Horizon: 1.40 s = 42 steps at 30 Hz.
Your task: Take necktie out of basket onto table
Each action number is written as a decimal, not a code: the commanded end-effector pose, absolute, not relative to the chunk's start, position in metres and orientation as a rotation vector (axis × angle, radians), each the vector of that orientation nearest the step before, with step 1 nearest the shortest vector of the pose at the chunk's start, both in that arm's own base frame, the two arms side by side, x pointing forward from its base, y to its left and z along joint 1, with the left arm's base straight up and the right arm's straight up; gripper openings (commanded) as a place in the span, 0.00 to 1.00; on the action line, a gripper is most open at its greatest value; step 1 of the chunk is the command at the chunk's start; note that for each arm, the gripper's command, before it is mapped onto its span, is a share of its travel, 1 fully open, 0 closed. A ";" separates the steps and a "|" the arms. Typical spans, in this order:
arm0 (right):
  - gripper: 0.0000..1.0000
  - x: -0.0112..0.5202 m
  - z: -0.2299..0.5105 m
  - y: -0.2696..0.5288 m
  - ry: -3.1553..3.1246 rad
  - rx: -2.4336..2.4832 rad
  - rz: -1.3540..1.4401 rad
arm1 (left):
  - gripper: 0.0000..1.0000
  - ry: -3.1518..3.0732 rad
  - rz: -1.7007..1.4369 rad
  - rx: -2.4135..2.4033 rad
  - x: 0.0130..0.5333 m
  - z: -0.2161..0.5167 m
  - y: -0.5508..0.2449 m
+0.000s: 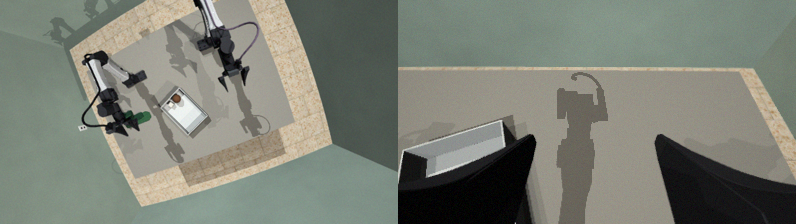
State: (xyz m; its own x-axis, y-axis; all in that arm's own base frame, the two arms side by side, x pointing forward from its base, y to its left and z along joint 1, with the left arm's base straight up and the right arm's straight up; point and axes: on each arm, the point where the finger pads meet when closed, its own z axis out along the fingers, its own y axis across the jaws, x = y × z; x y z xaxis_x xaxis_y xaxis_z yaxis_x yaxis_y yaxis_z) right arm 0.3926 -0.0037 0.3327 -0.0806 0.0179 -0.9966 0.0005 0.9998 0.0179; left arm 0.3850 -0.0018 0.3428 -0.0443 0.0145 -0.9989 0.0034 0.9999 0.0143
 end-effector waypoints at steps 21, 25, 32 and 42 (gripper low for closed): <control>1.00 0.391 0.337 -0.004 1.637 0.021 0.013 | 1.00 1.601 0.009 0.014 0.386 0.405 -0.002; 1.00 0.391 0.337 -0.004 1.637 0.021 0.013 | 1.00 1.601 0.009 0.014 0.386 0.418 -0.002; 1.00 0.391 0.337 -0.004 1.637 0.021 0.013 | 1.00 1.601 0.009 0.014 0.386 0.434 -0.002; 1.00 0.391 0.337 -0.004 1.637 0.021 0.013 | 1.00 1.601 0.009 0.014 0.386 0.446 -0.002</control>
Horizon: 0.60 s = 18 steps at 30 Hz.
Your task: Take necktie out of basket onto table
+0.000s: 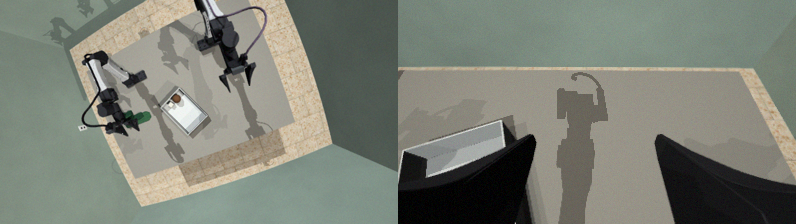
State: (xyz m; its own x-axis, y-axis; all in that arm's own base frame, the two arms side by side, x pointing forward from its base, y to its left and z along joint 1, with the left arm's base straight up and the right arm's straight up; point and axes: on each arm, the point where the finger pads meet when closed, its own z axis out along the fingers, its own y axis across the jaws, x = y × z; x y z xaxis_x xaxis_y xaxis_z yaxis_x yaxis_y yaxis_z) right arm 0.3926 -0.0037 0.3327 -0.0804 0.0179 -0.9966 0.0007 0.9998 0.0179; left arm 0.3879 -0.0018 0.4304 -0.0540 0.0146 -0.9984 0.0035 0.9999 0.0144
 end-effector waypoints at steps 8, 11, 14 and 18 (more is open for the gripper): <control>1.00 0.391 0.340 -0.004 1.637 0.021 0.013 | 1.00 1.601 0.009 0.014 0.386 0.447 -0.002; 1.00 0.391 0.345 -0.004 1.637 0.021 0.013 | 1.00 1.601 0.009 0.014 0.386 0.447 -0.002; 1.00 0.391 0.352 -0.004 1.637 0.021 0.013 | 1.00 1.601 0.009 0.014 0.386 0.447 -0.002; 1.00 0.392 0.363 -0.004 1.637 0.021 0.013 | 1.00 1.601 0.009 0.014 0.386 0.447 -0.002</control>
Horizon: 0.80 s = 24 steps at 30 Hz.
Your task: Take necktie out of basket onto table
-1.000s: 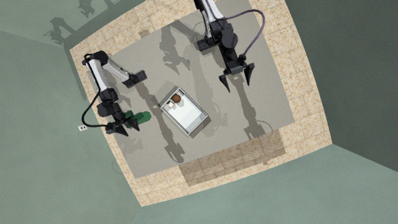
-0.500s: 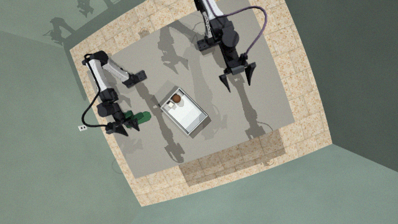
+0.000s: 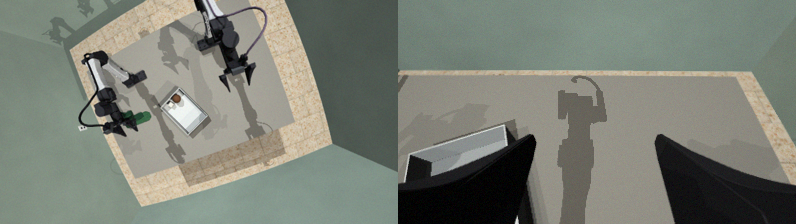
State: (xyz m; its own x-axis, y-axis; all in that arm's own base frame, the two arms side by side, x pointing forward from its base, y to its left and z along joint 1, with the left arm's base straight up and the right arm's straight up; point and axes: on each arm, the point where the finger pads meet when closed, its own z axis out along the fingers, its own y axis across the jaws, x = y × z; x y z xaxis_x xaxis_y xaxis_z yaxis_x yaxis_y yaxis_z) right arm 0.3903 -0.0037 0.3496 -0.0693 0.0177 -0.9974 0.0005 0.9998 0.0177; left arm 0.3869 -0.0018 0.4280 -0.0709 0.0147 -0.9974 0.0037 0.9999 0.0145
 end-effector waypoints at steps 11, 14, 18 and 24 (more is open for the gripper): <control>1.00 0.392 0.392 -0.004 1.637 0.020 0.013 | 1.00 1.601 0.009 0.014 0.386 0.446 -0.002; 1.00 0.393 0.401 -0.004 1.637 0.020 0.013 | 1.00 1.601 0.009 0.014 0.386 0.446 -0.002; 1.00 0.393 0.414 -0.004 1.637 0.020 0.013 | 1.00 1.601 0.009 0.014 0.386 0.446 -0.002; 1.00 0.393 0.424 -0.004 1.637 0.020 0.013 | 1.00 1.601 0.009 0.014 0.386 0.446 -0.002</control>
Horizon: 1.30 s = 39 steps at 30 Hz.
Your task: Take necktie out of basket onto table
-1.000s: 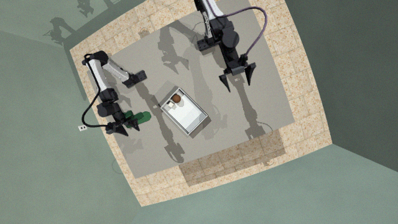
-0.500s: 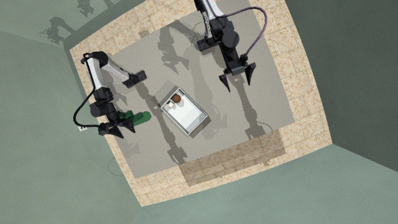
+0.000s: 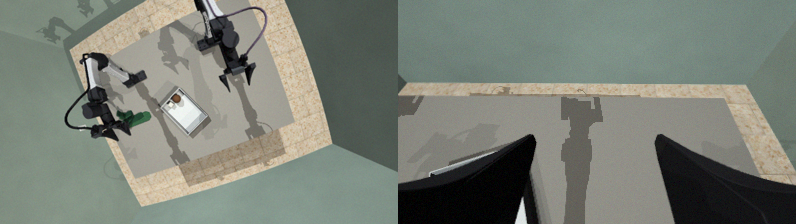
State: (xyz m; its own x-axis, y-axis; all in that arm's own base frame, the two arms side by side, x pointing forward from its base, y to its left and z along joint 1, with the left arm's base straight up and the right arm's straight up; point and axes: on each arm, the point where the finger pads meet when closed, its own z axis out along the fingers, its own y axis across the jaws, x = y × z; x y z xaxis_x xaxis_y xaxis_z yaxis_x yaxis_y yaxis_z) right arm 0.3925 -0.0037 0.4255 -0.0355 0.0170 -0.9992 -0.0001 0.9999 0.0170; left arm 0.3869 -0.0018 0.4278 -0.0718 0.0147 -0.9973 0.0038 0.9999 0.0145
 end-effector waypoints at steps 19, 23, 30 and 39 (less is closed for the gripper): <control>1.00 0.393 0.437 -0.004 1.636 0.021 0.013 | 1.00 1.602 0.009 0.014 0.386 0.445 -0.002; 1.00 0.393 0.437 -0.004 1.636 0.021 0.013 | 1.00 1.602 0.009 0.014 0.386 0.442 -0.002; 1.00 0.393 0.437 -0.004 1.636 0.021 0.013 | 1.00 1.602 0.009 0.014 0.386 0.436 -0.002; 1.00 0.393 0.437 -0.004 1.636 0.021 0.013 | 1.00 1.602 0.009 0.014 0.386 0.428 -0.002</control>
State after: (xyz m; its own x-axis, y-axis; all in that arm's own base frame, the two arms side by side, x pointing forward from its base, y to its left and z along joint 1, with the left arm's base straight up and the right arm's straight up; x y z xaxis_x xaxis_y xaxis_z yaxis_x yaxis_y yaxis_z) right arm 0.3917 -0.0037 0.4308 -0.0709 0.0177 -0.9973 0.0005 0.9998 0.0177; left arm 0.3904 -0.0018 0.4172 -0.0776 0.0148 -0.9969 0.0038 0.9999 0.0145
